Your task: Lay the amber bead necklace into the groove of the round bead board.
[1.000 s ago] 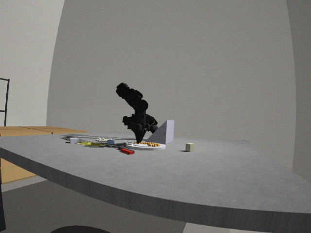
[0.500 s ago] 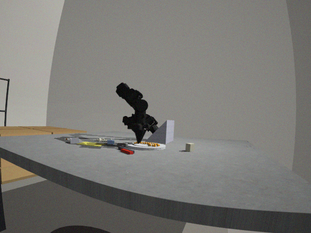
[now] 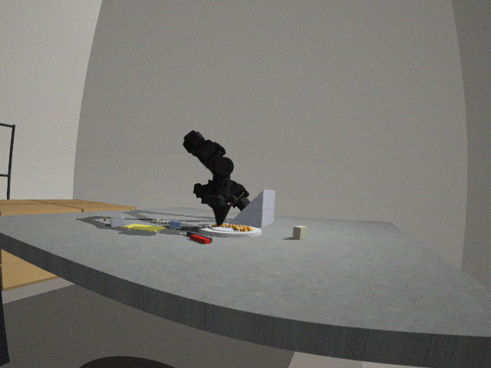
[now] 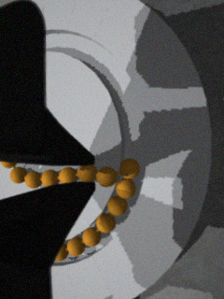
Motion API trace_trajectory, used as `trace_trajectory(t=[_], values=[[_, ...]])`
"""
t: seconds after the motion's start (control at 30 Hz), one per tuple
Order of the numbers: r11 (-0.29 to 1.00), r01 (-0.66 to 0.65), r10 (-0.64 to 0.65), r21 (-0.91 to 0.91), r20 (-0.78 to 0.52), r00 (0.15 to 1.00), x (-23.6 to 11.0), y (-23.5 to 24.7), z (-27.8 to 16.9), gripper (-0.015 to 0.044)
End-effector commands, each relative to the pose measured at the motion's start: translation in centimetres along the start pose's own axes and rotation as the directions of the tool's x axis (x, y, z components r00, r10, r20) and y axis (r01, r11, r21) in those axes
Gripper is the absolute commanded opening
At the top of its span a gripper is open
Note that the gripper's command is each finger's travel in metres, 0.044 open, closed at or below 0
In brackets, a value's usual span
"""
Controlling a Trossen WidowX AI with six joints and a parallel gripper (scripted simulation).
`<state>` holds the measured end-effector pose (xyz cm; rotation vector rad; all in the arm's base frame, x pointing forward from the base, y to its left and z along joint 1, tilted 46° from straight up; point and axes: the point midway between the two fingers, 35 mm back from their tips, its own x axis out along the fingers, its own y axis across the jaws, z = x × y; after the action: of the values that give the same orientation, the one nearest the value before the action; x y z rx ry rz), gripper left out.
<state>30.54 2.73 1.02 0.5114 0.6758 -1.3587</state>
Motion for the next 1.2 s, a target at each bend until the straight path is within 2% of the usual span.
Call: trace_trajectory(t=[0.0, 1.17], values=[[1.000, 0.000, 0.000, 0.000, 0.000, 1.000, 0.0, 0.0, 0.0, 0.0000], [1.000, 0.001, -0.001, -0.003, 0.007, 1.000, -0.4, 2.6, 2.4, 0.0000]])
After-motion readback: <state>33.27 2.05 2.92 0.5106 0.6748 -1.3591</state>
